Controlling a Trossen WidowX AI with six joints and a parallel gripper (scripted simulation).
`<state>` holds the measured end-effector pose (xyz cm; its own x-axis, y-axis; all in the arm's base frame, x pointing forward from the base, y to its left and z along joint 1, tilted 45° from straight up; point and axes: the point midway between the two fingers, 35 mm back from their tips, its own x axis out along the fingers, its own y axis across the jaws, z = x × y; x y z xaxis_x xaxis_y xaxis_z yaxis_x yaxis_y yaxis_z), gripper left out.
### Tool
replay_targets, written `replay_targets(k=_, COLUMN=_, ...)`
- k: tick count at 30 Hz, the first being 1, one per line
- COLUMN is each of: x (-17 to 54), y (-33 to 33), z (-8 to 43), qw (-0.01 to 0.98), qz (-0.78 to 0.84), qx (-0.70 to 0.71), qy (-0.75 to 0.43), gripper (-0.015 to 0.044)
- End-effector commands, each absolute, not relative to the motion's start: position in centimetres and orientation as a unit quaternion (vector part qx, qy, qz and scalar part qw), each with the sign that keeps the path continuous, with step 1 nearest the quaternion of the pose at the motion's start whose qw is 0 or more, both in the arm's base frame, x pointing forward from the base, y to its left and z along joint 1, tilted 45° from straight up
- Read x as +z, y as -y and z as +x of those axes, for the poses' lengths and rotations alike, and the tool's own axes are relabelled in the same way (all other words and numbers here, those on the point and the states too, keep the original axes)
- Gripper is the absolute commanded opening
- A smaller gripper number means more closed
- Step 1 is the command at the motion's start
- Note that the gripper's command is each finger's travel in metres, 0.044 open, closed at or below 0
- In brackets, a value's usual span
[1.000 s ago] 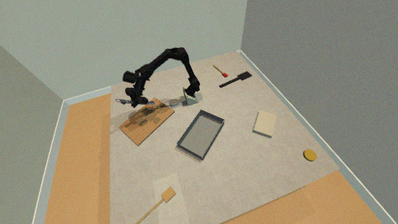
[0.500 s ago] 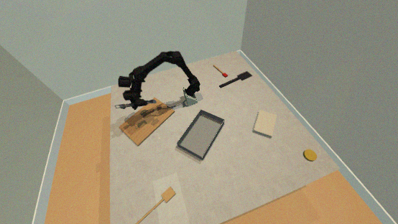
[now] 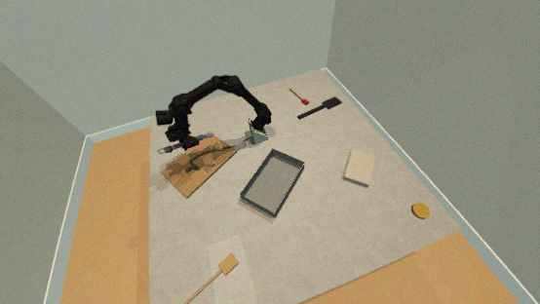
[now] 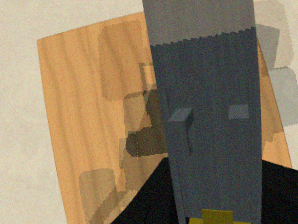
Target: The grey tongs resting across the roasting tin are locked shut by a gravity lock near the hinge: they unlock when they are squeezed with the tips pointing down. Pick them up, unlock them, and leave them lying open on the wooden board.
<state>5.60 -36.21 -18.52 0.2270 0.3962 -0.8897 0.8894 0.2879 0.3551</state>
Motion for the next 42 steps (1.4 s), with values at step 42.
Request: replay_targets(k=42, x=-19.2, y=33.0, z=5.9, qw=0.449, qz=0.566, qx=-0.106, qy=-0.683, gripper=-0.015)
